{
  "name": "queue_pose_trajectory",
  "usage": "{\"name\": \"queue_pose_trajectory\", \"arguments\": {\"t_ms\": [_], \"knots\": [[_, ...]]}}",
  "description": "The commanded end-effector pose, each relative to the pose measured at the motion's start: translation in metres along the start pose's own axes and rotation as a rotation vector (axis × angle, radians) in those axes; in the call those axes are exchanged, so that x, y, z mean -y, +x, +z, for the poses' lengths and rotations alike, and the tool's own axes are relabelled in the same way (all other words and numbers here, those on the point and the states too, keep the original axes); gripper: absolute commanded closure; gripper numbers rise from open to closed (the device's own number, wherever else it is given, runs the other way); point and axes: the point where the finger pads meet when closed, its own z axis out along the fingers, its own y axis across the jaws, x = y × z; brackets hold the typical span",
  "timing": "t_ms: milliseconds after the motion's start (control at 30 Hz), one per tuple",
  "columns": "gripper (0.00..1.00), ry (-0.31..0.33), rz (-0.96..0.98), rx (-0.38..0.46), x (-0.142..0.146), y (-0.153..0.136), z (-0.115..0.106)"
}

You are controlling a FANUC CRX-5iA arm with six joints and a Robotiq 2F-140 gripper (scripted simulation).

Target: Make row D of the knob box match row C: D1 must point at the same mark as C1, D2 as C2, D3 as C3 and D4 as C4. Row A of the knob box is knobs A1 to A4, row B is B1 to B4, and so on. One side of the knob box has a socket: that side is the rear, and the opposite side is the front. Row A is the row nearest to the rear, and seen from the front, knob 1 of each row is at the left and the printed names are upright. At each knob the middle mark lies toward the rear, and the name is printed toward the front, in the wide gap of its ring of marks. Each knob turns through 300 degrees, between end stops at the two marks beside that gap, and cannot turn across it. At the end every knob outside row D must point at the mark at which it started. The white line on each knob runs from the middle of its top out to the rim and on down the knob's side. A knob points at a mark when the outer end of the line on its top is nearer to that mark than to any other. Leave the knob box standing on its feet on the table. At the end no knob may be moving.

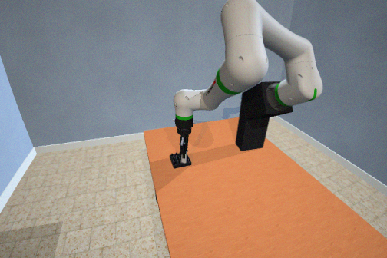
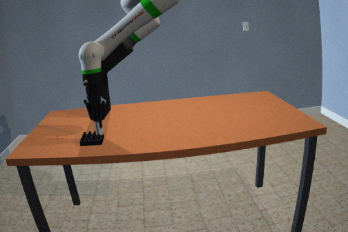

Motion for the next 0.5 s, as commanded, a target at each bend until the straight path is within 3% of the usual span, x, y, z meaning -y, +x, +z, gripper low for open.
{"name": "queue_pose_trajectory", "arguments": {"t_ms": [0, 467], "knots": [[0.95, 0.002, 0.100, -0.002, 0.0001, -0.0002, -0.0002], [0.95, 0.003, 0.422, -0.002, 0.0001, -0.0002, -0.0002]]}}
